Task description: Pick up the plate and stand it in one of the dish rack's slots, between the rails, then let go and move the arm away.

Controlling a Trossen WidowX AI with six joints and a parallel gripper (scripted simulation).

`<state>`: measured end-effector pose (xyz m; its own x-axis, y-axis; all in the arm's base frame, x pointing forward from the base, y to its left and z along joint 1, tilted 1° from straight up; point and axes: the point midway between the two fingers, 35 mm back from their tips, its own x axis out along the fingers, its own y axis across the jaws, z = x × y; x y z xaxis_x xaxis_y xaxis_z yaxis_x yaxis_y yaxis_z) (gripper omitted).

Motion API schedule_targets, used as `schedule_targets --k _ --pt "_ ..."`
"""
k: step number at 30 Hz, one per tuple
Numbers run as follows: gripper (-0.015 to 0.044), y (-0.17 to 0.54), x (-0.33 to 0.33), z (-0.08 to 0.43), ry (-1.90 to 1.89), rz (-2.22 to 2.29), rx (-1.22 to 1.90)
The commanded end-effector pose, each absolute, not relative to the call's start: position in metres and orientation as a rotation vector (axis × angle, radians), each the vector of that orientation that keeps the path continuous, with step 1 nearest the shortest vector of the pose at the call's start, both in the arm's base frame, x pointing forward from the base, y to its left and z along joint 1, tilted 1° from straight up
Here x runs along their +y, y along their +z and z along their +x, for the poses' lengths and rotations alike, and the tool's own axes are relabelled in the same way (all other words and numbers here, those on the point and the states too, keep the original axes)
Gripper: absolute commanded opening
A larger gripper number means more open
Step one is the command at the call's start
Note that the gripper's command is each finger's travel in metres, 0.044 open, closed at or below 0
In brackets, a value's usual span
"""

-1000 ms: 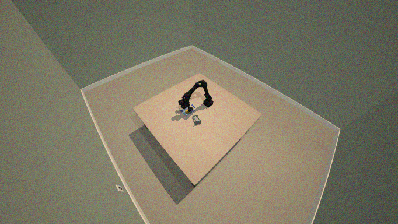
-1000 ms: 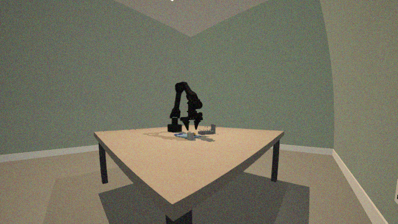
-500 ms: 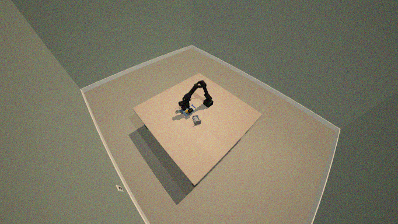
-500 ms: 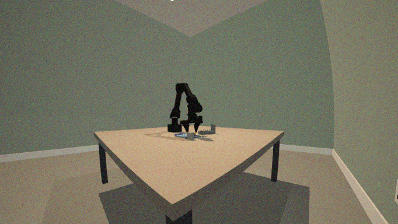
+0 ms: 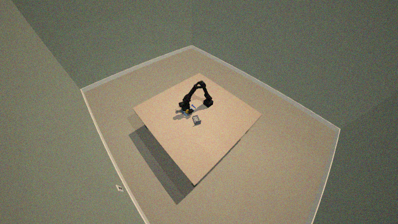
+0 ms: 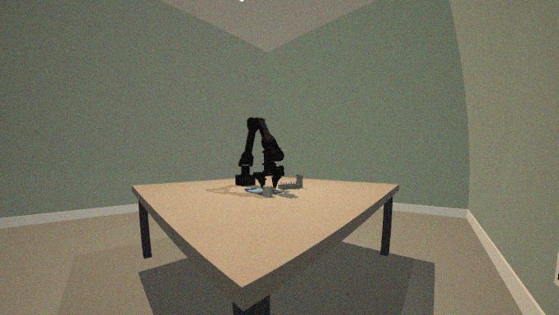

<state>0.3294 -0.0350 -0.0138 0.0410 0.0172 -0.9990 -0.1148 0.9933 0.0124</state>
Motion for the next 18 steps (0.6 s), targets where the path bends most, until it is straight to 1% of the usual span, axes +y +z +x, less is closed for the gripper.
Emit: schedule_targets --k 1,12,18 --pt "0.0362 -0.015 -0.035 0.328 0.094 -0.078 1.53" --pt "0.0289 -0.015 -0.035 0.328 0.094 -0.078 1.53" --pt "0.0132 0.003 -0.036 0.333 0.094 -0.078 1.529"
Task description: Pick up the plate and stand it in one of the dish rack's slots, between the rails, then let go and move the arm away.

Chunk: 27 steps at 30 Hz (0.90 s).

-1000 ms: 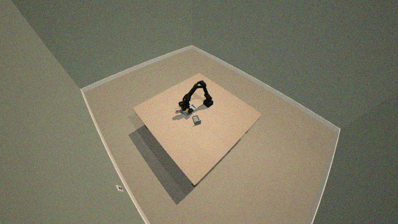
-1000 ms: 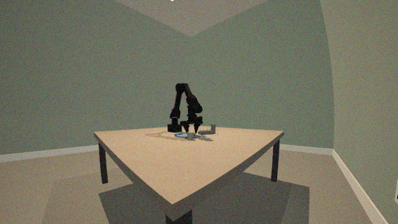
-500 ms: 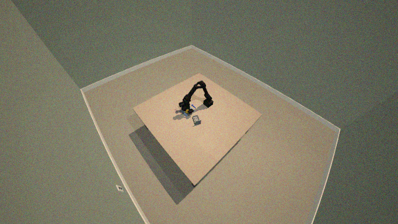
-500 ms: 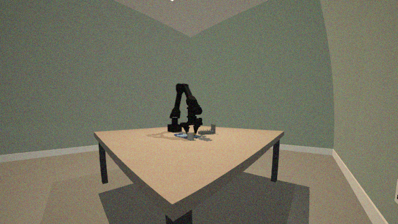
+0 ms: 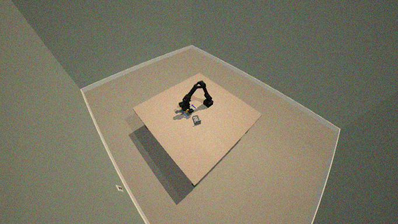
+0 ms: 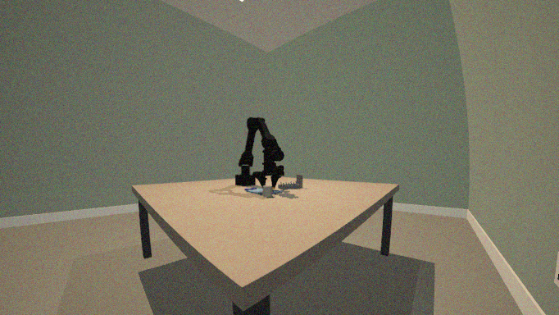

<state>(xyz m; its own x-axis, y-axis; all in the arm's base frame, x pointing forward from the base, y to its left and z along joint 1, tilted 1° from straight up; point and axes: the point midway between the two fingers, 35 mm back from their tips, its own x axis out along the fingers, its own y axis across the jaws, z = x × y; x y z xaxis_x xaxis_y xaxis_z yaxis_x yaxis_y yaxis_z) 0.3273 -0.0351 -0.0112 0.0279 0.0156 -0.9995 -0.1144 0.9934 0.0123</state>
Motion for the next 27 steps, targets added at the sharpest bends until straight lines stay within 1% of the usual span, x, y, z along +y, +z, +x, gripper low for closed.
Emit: schedule_targets --k 1,5,27 --pt "0.0105 0.008 -0.037 0.334 0.094 -0.079 1.529" --pt "0.0 0.03 -0.037 0.338 0.094 -0.079 1.529" --pt "0.0 0.137 -0.039 0.34 0.094 -0.079 1.528"
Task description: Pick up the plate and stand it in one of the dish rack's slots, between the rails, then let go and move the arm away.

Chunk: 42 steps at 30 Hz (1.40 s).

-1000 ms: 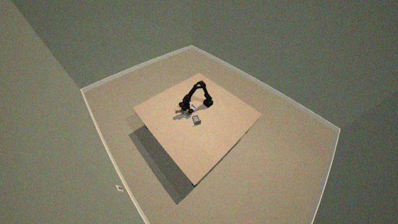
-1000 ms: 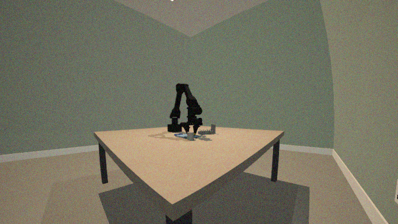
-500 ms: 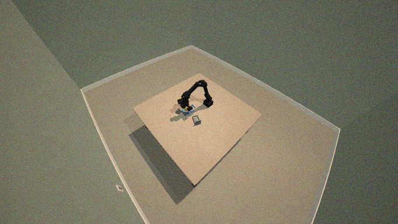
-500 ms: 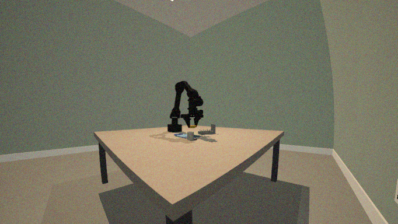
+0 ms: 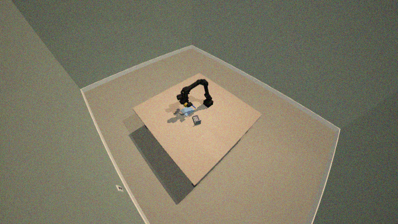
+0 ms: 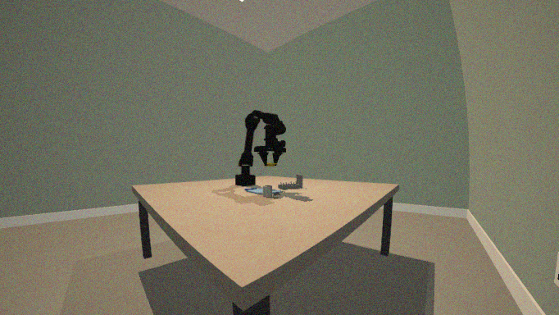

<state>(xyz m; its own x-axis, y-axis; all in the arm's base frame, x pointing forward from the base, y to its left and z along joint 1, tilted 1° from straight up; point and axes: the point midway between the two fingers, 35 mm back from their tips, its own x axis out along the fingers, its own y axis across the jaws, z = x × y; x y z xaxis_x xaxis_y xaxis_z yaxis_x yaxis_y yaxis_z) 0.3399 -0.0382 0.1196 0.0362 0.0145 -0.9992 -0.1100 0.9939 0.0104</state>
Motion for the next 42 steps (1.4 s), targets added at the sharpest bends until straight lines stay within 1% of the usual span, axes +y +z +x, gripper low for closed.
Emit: schedule_targets --k 1,6,11,22,26,34,42 --pt "0.0 0.141 -0.039 0.34 0.094 -0.079 1.528" --pt "0.0 0.158 -0.039 0.338 0.094 -0.079 1.528" --pt "0.0 0.159 -0.037 0.338 0.091 -0.075 1.528" --pt "0.0 0.158 0.04 0.285 -0.151 0.193 1.524" --pt "0.0 0.156 0.054 0.27 -0.216 0.255 1.526" --pt "0.0 0.154 0.054 0.27 -0.199 0.248 1.536" --pt "0.0 0.134 0.058 0.266 0.017 0.182 1.633"
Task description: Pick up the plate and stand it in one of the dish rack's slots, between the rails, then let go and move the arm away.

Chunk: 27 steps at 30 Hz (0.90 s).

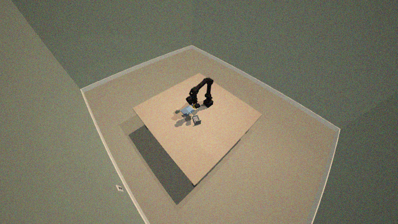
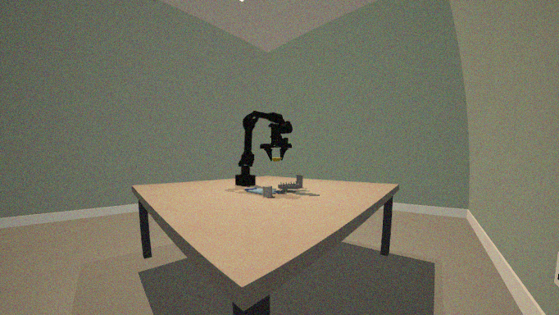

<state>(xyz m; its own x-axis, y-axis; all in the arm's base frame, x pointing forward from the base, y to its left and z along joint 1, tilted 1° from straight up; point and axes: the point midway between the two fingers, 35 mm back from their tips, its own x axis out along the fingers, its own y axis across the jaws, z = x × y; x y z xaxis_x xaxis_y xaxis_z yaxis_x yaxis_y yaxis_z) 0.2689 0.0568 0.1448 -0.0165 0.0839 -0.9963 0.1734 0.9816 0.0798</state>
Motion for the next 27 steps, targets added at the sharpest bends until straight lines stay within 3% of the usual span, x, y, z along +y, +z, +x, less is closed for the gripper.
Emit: schedule_targets --k 1,27 --pt "0.0 0.132 0.058 0.266 0.047 0.174 1.642" --pt "0.0 0.084 0.071 0.256 0.832 0.105 1.614"
